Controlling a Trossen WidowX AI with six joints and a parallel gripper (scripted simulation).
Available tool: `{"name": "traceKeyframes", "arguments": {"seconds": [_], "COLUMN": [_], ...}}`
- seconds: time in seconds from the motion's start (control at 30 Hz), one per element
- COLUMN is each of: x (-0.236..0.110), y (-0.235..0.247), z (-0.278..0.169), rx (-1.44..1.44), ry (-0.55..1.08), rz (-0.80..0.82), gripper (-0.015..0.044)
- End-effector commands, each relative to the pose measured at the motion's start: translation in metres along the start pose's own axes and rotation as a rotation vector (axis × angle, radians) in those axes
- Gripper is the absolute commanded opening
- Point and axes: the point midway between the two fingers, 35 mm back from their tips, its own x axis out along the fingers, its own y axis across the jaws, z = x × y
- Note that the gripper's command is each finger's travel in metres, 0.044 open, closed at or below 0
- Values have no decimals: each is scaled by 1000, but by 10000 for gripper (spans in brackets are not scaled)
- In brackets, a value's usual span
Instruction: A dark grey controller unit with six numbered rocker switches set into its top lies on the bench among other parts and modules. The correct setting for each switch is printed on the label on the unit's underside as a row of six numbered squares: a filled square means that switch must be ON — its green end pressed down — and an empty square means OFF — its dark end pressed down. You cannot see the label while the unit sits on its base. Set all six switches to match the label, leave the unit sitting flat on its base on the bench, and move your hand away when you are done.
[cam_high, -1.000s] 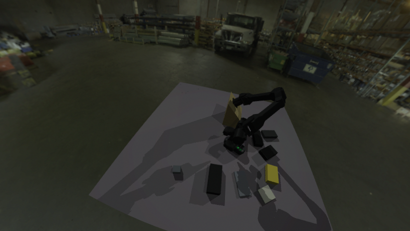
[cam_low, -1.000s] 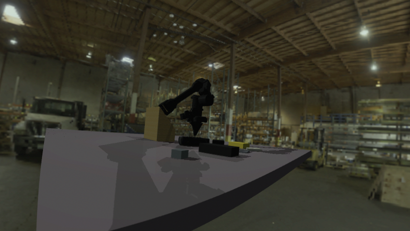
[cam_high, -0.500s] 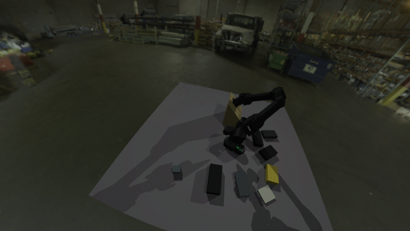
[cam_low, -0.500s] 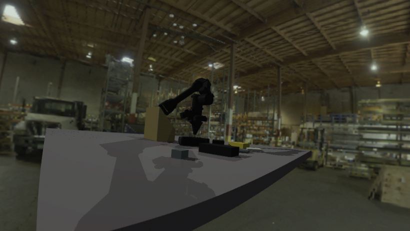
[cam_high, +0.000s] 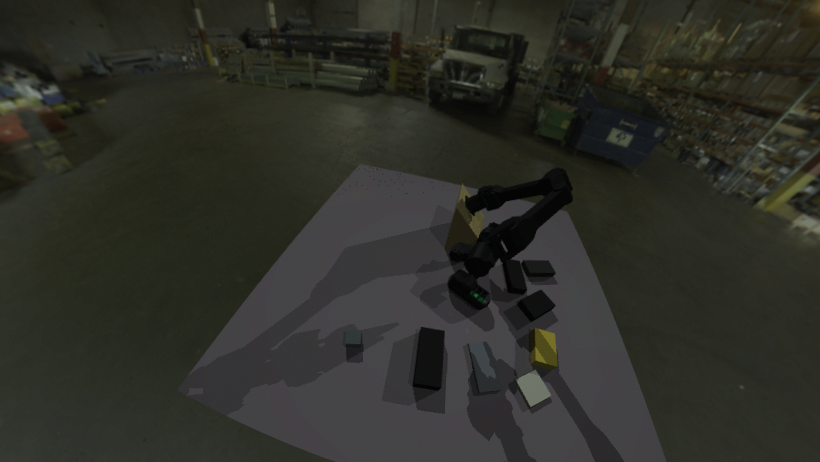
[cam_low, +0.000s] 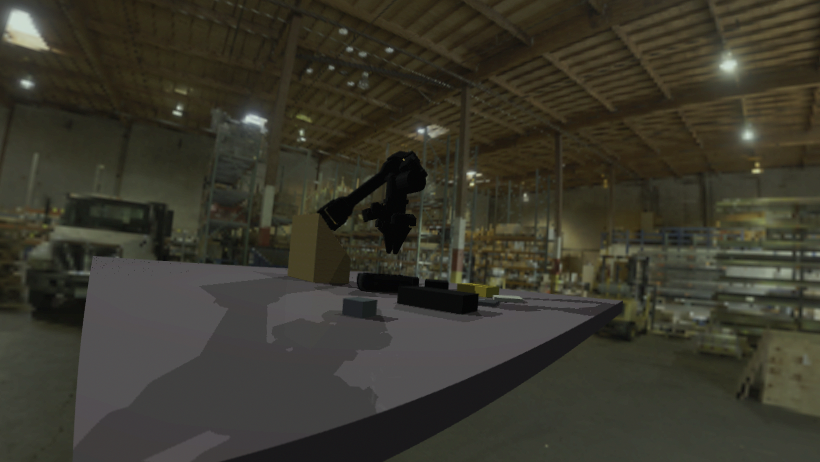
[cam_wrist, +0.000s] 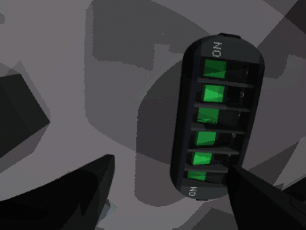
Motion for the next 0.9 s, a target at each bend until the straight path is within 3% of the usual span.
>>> {"name": "traceKeyframes", "arguments": {"seconds": [0.0,0.13,0.57,0.87], "x": [-1,-1,-1,-1], "y": [1,1,1,1], "z": [0,0,0,0], "rx": [-4,-4,-4,-1], "ry": [-5,-5,-5,0], "rz": [2,2,2,1], "gripper": [105,0,0,236]}}
